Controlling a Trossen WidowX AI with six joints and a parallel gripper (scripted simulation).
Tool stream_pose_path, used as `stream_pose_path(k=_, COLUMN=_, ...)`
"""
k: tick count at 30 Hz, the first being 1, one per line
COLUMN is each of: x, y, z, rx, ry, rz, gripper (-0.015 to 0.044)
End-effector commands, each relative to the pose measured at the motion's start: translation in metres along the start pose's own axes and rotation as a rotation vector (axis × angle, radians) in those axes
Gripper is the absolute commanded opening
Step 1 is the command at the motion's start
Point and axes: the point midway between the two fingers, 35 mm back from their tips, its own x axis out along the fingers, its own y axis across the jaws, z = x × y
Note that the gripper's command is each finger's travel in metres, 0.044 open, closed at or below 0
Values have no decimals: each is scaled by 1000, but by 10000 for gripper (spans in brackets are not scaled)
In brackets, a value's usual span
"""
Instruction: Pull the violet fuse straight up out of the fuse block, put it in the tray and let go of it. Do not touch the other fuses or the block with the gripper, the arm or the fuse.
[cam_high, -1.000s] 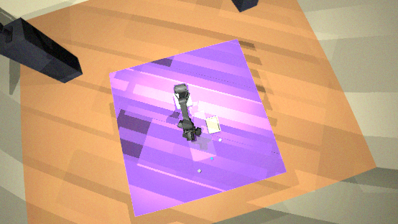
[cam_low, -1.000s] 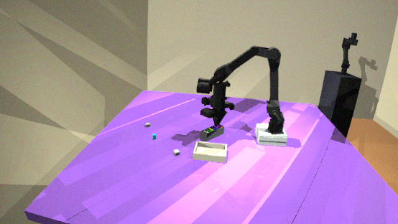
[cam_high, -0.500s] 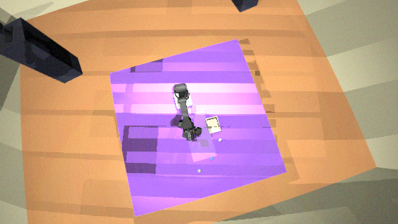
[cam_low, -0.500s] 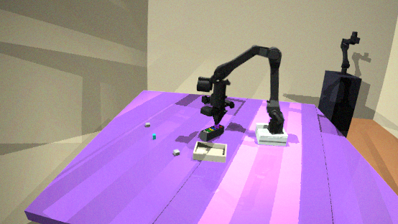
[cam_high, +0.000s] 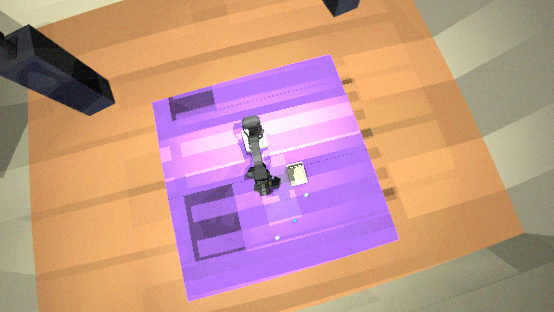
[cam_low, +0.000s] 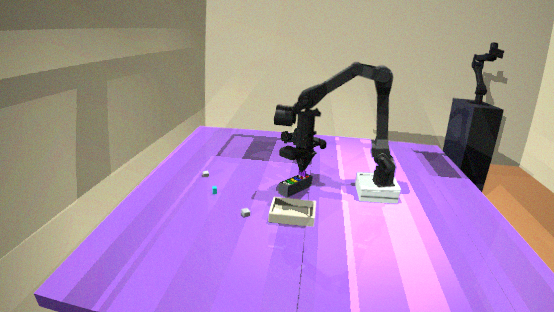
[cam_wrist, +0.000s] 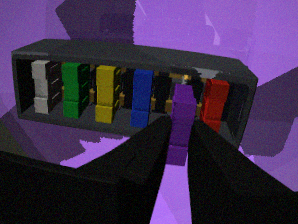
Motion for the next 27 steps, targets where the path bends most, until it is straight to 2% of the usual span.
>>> stream_pose_path(k=1, x=-3, y=1, z=1, rx=2, ry=-2, rz=3, gripper=0)
stream_pose_path(k=27, x=-23, y=0, z=0, rx=3, ry=-1, rz=3, gripper=0)
